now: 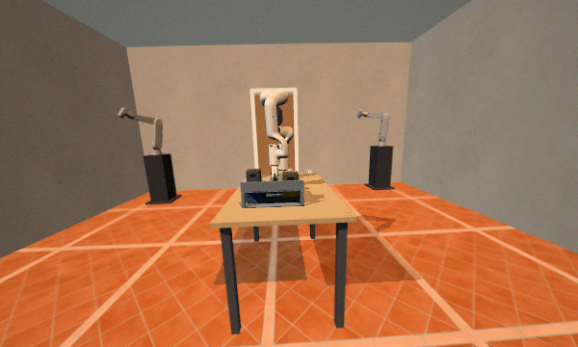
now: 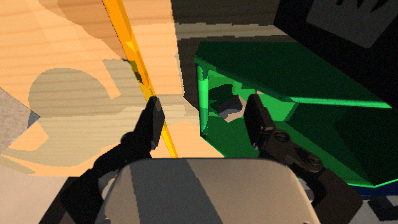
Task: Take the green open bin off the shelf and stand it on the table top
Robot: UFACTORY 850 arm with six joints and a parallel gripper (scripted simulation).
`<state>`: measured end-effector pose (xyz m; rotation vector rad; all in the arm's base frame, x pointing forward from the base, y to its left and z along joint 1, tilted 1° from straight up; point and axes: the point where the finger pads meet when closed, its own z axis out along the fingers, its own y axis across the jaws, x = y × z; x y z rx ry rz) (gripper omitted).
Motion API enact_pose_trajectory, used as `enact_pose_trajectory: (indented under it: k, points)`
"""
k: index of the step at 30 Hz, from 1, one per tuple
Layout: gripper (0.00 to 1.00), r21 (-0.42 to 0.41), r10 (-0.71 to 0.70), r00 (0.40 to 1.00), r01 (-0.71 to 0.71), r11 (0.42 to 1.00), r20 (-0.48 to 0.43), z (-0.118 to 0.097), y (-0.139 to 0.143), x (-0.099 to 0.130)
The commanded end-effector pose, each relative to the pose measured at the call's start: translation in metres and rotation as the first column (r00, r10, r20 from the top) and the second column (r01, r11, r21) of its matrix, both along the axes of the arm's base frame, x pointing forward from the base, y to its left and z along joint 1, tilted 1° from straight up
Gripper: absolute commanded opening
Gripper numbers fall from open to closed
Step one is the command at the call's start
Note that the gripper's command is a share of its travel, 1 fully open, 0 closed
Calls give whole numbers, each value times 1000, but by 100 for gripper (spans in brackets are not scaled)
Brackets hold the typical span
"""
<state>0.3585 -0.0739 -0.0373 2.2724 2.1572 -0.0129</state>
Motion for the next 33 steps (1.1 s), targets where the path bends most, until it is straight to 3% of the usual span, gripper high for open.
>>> enact_pose_trajectory:
  k: [1,12,17,29,33]
  points:
    - [100,0,0,1000,0,1000,1,0,0,1]
    - [100,0,0,1000,0,1000,1,0,0,1]
    - [100,0,0,1000,0,1000,1,55,1,1]
    - [100,0,0,1000,0,1000,1,55,1,1]
    - [100,2,0,1000,0,1000,2,83,1,1]
